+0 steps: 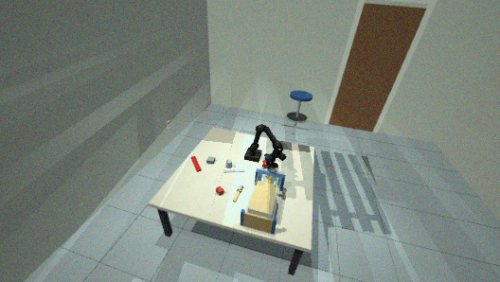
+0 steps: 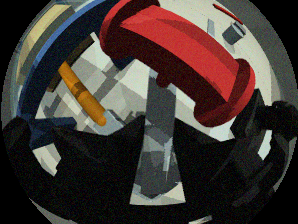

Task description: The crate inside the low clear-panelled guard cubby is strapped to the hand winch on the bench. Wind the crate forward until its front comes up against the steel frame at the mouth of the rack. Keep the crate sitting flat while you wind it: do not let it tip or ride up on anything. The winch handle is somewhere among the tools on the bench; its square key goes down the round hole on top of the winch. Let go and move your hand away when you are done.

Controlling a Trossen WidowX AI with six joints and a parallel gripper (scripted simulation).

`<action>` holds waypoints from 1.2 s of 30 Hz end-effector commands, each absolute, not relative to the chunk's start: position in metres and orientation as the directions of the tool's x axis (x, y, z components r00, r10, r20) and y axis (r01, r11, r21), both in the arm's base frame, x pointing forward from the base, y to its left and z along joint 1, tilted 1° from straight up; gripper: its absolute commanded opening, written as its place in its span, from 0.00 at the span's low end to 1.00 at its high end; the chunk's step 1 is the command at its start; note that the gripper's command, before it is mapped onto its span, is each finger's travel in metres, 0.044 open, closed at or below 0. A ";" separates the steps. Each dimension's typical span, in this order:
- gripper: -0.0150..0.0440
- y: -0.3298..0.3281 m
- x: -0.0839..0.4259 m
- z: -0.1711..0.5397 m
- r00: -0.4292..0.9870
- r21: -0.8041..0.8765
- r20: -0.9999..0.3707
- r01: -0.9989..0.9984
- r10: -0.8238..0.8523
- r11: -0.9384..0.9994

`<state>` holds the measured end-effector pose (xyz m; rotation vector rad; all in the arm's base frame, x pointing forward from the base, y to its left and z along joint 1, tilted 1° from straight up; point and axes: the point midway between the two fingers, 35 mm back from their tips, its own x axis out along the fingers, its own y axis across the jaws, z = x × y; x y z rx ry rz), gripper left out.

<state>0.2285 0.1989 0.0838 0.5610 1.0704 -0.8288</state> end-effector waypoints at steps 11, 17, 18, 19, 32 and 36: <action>0.25 0.199 0.229 0.081 0.237 0.012 -0.920 0.812 -0.311 0.583; 0.25 0.199 0.229 0.081 0.237 0.012 -0.920 0.812 -0.311 0.583; 0.25 0.199 0.229 0.081 0.237 0.012 -0.920 0.812 -0.311 0.583; 0.25 0.199 0.229 0.081 0.237 0.012 -0.920 0.812 -0.311 0.583; 0.25 0.199 0.229 0.079 0.236 0.011 -0.920 0.812 -0.312 0.583; 0.25 0.198 0.227 0.079 0.227 0.011 -0.920 0.829 -0.319 0.559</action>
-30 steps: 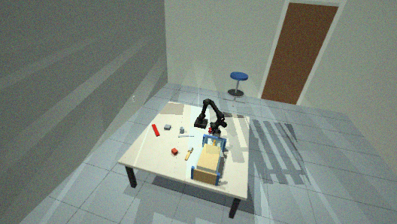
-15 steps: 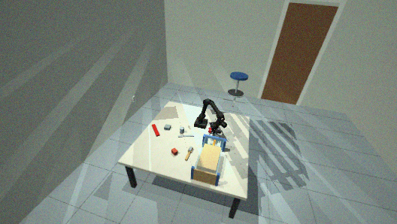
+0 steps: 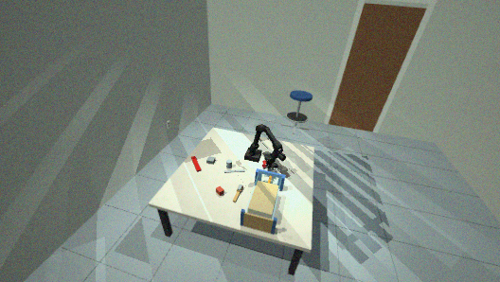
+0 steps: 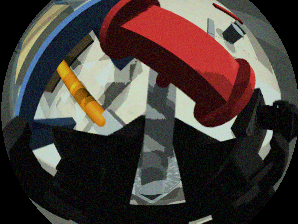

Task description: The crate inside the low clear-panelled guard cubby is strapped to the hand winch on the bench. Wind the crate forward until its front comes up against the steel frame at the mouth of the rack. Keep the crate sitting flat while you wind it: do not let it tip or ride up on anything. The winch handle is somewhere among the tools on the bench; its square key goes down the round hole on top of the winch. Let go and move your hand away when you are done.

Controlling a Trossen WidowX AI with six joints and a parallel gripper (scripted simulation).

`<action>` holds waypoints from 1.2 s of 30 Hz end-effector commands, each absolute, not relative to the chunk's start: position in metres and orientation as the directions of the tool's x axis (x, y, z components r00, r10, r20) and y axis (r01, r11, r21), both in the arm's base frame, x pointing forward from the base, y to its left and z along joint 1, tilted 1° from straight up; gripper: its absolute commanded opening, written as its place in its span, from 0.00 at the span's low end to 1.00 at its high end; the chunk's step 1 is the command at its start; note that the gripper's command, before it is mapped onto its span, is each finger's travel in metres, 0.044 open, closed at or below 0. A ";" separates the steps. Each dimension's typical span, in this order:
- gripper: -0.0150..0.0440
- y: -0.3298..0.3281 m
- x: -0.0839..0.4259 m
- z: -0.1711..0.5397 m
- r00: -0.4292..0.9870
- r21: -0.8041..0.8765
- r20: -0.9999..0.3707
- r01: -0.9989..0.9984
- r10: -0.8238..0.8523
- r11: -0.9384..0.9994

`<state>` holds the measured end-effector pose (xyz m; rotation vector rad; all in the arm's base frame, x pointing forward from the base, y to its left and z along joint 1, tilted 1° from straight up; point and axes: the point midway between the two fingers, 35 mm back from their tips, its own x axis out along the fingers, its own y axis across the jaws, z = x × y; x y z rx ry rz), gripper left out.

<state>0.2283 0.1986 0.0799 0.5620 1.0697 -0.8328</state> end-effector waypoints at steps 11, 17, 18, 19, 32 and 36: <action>0.25 0.195 0.221 0.078 0.182 0.009 -0.921 0.894 -0.345 0.448; 0.25 0.193 0.218 0.078 0.159 0.009 -0.921 0.921 -0.355 0.390; 0.25 0.193 0.218 0.078 0.155 0.009 -0.921 0.925 -0.357 0.379; 0.25 0.193 0.217 0.077 0.154 0.009 -0.921 0.927 -0.358 0.376; 0.25 0.191 0.211 0.077 0.107 0.007 -0.921 0.966 -0.374 0.259; 0.25 0.191 0.210 0.075 0.096 0.008 -0.921 0.973 -0.377 0.229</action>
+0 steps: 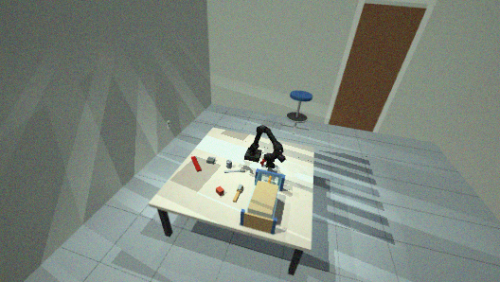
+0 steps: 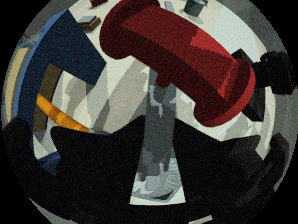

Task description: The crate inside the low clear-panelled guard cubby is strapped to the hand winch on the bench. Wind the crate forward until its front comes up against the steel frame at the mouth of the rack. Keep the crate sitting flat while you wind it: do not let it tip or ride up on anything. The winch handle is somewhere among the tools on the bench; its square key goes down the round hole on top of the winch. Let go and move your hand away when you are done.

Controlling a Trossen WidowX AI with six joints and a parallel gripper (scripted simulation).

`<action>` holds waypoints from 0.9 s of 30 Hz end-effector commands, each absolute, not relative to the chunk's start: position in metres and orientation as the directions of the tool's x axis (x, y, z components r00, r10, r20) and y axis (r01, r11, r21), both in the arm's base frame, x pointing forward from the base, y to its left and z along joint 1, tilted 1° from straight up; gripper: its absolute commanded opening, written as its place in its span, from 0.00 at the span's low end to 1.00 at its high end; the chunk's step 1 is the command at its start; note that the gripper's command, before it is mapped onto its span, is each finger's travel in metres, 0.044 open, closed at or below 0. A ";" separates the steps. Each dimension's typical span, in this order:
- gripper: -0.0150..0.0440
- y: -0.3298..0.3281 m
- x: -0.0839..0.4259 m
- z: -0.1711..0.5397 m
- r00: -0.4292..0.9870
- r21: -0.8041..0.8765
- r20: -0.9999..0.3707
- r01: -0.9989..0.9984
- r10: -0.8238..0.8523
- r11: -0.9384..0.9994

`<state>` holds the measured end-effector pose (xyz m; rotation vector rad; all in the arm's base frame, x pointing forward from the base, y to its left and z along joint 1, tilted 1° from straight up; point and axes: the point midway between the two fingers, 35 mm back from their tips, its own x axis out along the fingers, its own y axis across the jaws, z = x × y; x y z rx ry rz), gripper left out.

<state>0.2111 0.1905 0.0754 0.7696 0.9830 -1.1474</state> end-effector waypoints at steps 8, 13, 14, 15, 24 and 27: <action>0.25 0.191 0.210 0.070 0.101 0.010 -0.921 0.971 -0.376 0.238; 0.25 0.191 0.212 0.066 0.114 0.010 -0.921 0.963 -0.373 0.269; 0.25 0.191 0.212 0.066 0.114 0.010 -0.921 0.963 -0.373 0.269; 0.25 0.191 0.212 0.066 0.114 0.010 -0.921 0.963 -0.373 0.269; 0.61 0.191 0.211 0.067 0.108 0.009 -0.922 0.966 -0.373 0.258; 0.74 0.191 0.211 0.067 0.108 0.009 -0.922 0.966 -0.373 0.258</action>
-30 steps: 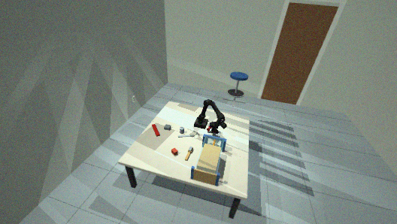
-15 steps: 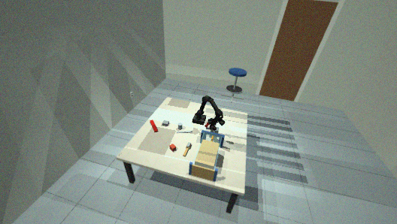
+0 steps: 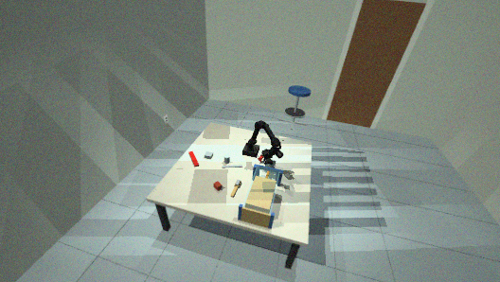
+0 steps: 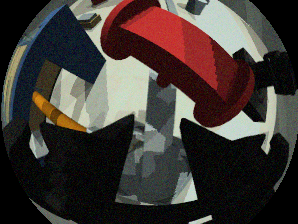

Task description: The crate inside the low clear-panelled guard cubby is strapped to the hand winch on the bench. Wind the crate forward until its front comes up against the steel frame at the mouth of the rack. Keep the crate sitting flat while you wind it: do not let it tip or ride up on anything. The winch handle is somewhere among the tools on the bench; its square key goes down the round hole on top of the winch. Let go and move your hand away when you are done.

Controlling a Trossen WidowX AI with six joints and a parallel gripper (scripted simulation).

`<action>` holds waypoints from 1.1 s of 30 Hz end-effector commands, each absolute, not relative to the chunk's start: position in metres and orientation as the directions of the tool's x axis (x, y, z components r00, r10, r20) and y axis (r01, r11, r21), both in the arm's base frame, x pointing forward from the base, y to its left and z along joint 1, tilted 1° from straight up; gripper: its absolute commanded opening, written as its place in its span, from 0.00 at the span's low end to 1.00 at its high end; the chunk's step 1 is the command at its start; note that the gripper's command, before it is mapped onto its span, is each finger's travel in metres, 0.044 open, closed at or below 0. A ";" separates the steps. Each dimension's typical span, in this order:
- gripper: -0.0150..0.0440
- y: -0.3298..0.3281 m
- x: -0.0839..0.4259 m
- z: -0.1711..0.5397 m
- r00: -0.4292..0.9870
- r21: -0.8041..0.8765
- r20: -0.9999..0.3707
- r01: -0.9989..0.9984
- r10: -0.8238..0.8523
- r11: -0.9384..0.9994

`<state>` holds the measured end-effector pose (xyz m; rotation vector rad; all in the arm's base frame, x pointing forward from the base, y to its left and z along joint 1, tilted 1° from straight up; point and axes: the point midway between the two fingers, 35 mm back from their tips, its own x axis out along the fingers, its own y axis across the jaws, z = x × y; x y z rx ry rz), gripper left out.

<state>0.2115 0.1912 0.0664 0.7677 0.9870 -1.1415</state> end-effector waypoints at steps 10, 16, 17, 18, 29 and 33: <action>1.00 0.192 0.213 0.075 0.097 0.005 -0.932 0.967 -0.350 0.255; 1.00 0.195 0.216 0.152 0.024 -0.008 -0.992 0.969 -0.124 0.249; 1.00 0.193 0.215 0.170 0.015 -0.003 -0.997 0.968 -0.071 0.252; 1.00 0.192 0.213 0.184 0.010 0.002 -1.000 0.967 -0.028 0.255; 0.87 0.190 0.213 0.194 0.023 0.021 -1.000 0.967 -0.004 0.252; 0.69 0.190 0.213 0.194 0.023 0.021 -1.000 0.967 -0.004 0.252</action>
